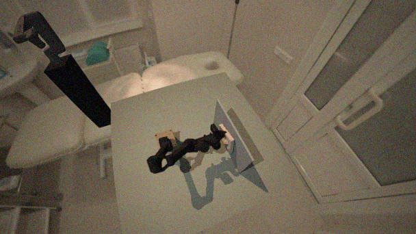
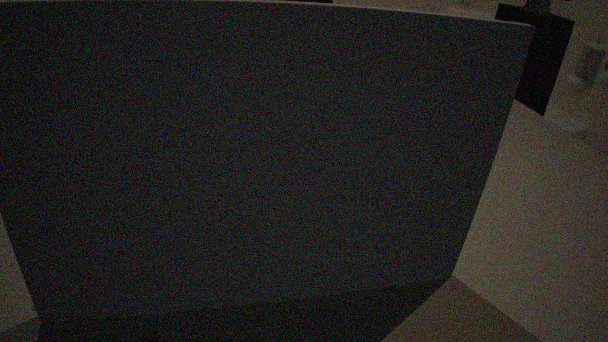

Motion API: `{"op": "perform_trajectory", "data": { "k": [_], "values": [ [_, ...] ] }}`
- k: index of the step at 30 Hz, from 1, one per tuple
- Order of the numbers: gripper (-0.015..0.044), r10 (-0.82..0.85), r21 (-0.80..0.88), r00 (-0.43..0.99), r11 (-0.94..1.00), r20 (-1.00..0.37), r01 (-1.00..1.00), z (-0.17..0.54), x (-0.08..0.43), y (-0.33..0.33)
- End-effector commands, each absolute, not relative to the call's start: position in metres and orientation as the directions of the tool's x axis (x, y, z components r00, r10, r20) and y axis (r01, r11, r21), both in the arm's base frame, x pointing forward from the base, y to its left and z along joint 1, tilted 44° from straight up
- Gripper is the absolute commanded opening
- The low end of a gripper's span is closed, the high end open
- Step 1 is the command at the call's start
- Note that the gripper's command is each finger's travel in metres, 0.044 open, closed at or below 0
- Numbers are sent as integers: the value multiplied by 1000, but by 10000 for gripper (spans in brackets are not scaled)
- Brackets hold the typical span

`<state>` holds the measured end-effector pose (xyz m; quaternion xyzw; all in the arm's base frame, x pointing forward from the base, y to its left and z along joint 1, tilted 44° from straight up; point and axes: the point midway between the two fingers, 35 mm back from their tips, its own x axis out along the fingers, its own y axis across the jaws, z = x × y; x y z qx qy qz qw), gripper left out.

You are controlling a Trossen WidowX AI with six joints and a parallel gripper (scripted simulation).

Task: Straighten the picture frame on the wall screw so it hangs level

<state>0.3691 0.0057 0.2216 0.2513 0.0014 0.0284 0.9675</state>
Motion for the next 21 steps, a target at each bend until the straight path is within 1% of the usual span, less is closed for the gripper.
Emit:
{"op": "perform_trajectory", "data": {
  "k": [1, 21],
  "values": [
    [0, 67, 488, 998, 870, 21, -69, 224, 369, 7],
    [0, 67, 488, 998, 870, 21, -69, 224, 369, 6]
  ]
}}
